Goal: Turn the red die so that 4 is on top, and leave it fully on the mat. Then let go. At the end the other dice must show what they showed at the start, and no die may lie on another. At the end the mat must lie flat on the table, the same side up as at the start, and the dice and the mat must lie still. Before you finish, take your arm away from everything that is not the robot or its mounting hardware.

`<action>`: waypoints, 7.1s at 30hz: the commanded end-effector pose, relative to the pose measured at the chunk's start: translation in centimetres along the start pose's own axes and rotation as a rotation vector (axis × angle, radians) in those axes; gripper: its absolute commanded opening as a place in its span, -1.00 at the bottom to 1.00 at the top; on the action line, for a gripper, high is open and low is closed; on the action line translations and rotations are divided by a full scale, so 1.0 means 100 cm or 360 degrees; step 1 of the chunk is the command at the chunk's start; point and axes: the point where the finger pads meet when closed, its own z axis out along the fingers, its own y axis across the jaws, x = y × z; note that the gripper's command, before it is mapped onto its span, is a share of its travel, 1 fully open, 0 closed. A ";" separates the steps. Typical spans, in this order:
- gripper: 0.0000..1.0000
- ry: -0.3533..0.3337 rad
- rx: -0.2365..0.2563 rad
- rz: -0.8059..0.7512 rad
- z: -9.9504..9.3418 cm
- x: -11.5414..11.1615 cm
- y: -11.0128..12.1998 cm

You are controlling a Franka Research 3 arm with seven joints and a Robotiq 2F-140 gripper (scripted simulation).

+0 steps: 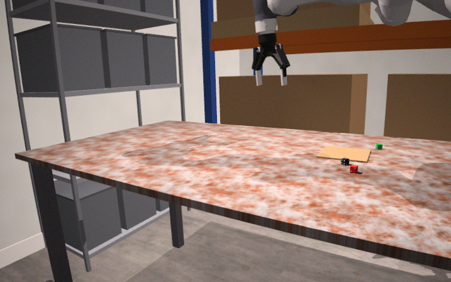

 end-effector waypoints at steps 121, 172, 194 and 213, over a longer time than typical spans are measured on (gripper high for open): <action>1.00 -0.0084 0.0175 -0.3090 0.053 0.001 0.469; 1.00 -0.0084 0.0175 -0.3090 0.151 -0.009 0.467; 1.00 -0.0084 0.0175 -0.3090 0.151 -0.009 0.467; 1.00 -0.0084 0.0175 -0.3090 0.151 -0.010 0.467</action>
